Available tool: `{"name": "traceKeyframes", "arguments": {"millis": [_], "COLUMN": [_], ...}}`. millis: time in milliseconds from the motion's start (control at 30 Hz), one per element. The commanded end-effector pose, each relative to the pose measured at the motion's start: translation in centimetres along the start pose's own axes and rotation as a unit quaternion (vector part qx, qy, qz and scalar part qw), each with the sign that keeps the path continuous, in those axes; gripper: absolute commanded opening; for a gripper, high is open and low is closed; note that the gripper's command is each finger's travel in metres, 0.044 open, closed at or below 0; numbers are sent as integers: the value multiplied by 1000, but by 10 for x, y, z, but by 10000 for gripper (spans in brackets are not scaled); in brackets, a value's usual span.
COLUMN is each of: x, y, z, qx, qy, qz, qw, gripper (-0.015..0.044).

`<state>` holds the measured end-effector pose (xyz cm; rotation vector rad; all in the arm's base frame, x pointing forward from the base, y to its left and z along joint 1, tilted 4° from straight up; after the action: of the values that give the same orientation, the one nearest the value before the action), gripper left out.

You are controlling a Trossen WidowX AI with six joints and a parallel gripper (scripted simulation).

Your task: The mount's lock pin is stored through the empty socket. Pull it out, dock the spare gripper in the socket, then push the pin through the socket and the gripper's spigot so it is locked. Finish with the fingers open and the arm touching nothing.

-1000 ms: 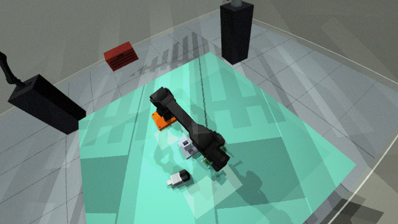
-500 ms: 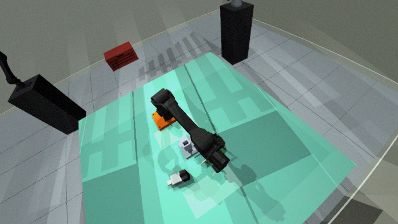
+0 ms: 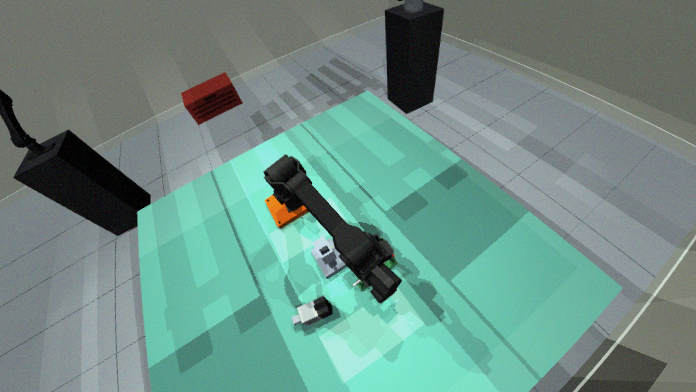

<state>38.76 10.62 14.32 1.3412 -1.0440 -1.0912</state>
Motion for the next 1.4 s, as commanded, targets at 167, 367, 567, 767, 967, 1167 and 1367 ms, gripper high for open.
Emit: {"name": "traceKeyframes", "arguments": {"millis": [167,367,567,767,967,1167,1367], "x": [1,1,1,0,0,0,0], "y": [-5,-5,-5,-2,-2,-2,0], "z": [-1,-1,-1,0,0,0,0], "qx": [-2,-2,-2,0,0,0,0], "qy": [2,2,2,0,0,0,0], "qz": [0,0,0,0,0,0,0], "qw": [1000,1000,1000,1000,1000,1000,1000], "gripper": [0,0,0,0,26,184,341]}}
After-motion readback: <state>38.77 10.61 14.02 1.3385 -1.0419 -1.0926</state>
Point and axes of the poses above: the point midway between the two fingers, 35 mm back from their tips, its own y axis back along the fingers, its own z axis across the jaws, x = y × z, the point moved 9 cm from there along y, back along the fingers, and after that the axes turned 4 degrees about y, right-handed, at the moved point
